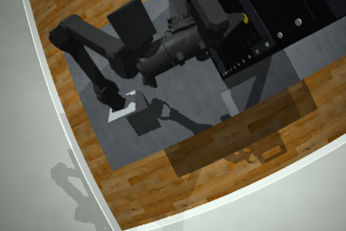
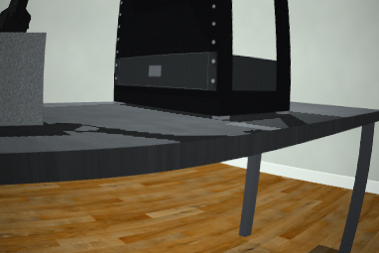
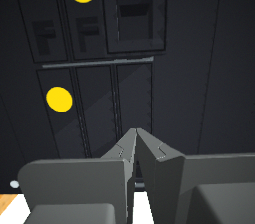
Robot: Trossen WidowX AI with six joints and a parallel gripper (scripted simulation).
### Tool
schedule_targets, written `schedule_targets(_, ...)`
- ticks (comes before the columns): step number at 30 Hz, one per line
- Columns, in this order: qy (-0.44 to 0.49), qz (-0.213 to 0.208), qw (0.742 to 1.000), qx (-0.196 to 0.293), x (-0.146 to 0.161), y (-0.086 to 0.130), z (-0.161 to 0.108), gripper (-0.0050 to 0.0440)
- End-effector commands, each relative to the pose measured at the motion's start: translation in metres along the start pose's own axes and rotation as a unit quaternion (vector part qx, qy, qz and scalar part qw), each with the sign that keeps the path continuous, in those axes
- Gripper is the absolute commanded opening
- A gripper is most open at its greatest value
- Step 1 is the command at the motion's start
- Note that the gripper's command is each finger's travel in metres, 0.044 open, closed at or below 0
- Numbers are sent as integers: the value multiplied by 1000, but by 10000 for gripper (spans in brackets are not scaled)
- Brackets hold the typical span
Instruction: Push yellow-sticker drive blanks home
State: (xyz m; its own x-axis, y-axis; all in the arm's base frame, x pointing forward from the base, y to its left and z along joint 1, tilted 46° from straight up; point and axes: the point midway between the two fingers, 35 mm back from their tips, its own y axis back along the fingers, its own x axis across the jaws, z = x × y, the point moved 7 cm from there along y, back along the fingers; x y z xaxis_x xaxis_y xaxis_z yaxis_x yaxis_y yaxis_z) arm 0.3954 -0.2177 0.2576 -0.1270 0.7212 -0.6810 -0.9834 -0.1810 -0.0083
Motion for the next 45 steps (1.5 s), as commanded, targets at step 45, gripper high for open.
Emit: schedule_targets(45, 14, -15, 1000, -2, -8, 78, 6, 0)
